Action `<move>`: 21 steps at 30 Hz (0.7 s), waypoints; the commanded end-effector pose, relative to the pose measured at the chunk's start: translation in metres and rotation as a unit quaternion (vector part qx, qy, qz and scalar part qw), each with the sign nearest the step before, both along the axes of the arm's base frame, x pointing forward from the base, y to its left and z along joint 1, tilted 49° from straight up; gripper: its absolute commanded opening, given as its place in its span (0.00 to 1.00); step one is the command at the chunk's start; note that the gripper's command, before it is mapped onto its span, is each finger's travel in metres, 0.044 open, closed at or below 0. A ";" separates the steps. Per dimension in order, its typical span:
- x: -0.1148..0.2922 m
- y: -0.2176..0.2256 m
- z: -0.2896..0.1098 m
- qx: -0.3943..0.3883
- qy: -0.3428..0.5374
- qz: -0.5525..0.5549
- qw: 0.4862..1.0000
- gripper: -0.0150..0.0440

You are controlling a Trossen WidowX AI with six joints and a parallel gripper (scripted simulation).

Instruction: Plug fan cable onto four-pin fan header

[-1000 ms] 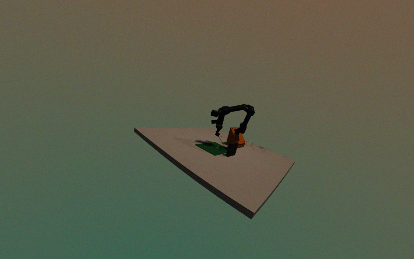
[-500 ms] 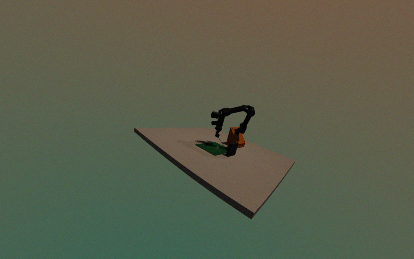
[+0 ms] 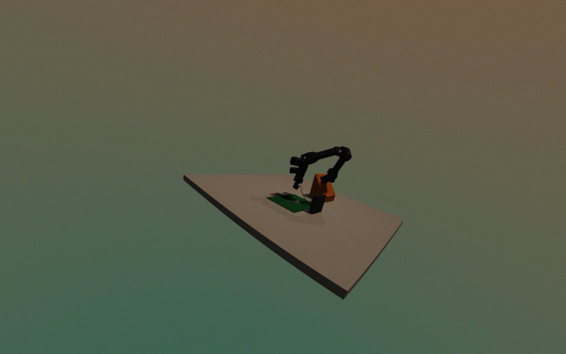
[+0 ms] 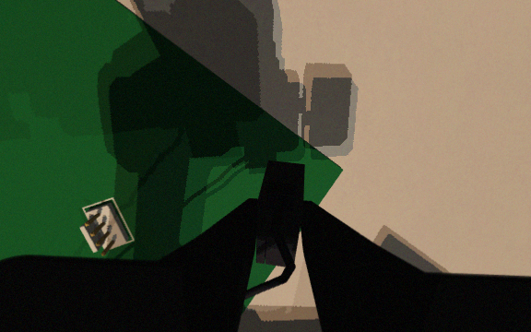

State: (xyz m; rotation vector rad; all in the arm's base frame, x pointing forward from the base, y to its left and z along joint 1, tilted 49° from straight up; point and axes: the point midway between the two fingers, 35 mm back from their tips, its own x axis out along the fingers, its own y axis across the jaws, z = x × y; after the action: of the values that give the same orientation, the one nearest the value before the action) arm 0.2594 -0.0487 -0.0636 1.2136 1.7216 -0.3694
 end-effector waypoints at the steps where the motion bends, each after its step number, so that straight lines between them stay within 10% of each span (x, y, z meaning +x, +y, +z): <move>1: -0.002 0.001 -0.003 -0.029 0.004 0.003 1.000 0.25; 21: -0.007 0.009 -0.018 -0.158 0.004 0.004 0.987 0.25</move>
State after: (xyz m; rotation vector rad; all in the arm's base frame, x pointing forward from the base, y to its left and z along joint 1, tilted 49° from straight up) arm 0.2528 -0.0399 -0.0810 1.0027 1.6316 -0.5849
